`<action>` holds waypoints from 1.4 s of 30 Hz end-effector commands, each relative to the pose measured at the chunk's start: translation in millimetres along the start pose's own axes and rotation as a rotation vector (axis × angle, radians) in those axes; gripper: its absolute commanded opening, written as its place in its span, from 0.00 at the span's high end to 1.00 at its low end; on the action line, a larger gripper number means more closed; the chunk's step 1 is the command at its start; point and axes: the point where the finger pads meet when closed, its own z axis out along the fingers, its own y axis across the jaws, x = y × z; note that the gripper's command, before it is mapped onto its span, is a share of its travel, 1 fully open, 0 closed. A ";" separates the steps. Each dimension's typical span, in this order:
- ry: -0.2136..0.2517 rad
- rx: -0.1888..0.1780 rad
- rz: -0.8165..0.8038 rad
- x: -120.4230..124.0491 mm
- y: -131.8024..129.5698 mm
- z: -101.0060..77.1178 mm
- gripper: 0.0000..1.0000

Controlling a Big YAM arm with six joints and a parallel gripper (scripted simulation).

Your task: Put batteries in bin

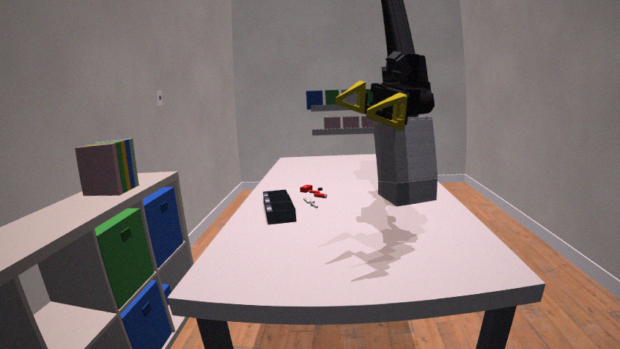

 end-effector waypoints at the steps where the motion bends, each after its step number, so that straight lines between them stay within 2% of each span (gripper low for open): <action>1: -0.007 0.001 0.008 -5.0 0.0 0.8 0.00; 17: -0.007 0.001 0.008 -5.0 0.0 0.8 0.00; 18: 0.000 0.000 0.000 -0.1 0.0 0.0 0.91; 42: 0.000 0.000 0.000 -0.1 0.0 0.0 0.91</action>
